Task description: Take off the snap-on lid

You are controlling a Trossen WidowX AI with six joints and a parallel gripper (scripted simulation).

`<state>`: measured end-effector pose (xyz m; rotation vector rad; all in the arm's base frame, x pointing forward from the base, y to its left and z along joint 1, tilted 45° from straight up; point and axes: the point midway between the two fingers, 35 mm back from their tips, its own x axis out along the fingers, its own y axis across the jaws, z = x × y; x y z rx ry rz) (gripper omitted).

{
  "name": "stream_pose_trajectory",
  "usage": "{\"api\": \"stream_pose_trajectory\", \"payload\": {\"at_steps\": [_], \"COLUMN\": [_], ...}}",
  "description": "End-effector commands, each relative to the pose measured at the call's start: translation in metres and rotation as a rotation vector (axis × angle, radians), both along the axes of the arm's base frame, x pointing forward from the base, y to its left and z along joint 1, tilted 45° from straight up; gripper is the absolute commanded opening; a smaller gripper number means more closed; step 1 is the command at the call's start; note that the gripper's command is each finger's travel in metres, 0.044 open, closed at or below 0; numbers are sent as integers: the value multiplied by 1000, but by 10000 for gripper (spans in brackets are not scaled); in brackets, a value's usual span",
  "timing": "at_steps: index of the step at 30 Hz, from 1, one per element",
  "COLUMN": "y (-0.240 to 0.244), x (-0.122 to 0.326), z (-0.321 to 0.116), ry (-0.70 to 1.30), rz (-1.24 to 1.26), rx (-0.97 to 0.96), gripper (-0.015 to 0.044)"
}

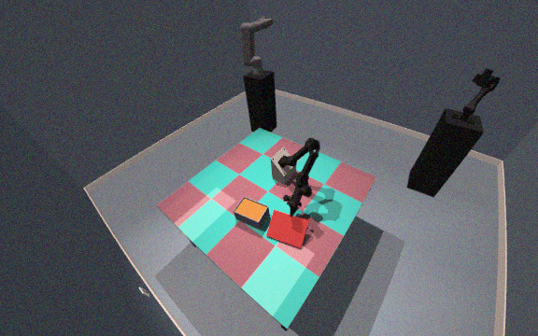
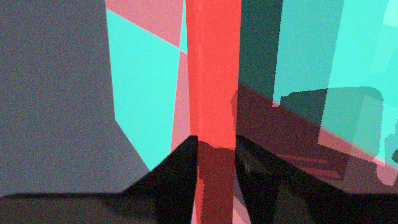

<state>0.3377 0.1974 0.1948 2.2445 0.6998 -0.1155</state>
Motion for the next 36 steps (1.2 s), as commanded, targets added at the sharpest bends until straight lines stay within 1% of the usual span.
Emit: {"api": "stream_pose_trajectory", "payload": {"at_steps": [1, 36], "y": [6, 26], "x": [-1, 1], "z": [-18, -38], "ry": [43, 44], "rz": [11, 11], "rx": [-10, -9], "gripper": [0, 0]}}
